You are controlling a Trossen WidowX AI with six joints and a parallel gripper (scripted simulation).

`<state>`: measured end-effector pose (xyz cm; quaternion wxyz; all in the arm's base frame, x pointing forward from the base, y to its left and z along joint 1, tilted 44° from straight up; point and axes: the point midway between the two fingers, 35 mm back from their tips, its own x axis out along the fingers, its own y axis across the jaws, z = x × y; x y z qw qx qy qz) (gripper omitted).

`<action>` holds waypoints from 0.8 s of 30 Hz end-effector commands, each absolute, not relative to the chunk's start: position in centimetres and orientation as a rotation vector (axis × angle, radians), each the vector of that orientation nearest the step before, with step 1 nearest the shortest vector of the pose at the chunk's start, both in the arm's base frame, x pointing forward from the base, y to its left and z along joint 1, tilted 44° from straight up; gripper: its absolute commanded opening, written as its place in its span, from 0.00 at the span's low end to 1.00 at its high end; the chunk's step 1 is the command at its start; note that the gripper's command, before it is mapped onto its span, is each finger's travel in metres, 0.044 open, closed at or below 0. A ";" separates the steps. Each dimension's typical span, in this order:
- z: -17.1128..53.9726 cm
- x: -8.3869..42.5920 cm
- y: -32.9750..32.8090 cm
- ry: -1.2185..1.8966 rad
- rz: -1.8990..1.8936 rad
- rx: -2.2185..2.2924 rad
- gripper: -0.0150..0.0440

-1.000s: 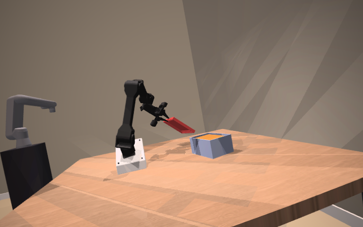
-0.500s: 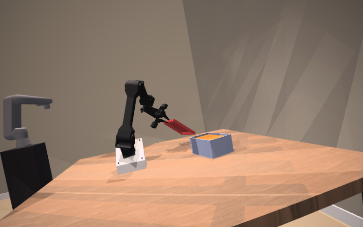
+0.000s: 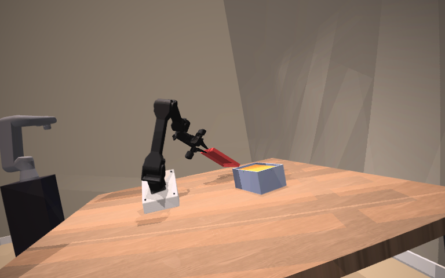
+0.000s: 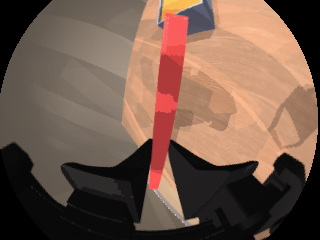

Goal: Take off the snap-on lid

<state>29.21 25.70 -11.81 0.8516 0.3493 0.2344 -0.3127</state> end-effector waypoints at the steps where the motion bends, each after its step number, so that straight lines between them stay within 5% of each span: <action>1: -12.1 29.2 25.3 0.488 -0.658 0.729 0.25; 24: -13.4 29.0 24.0 0.488 -0.657 0.728 0.25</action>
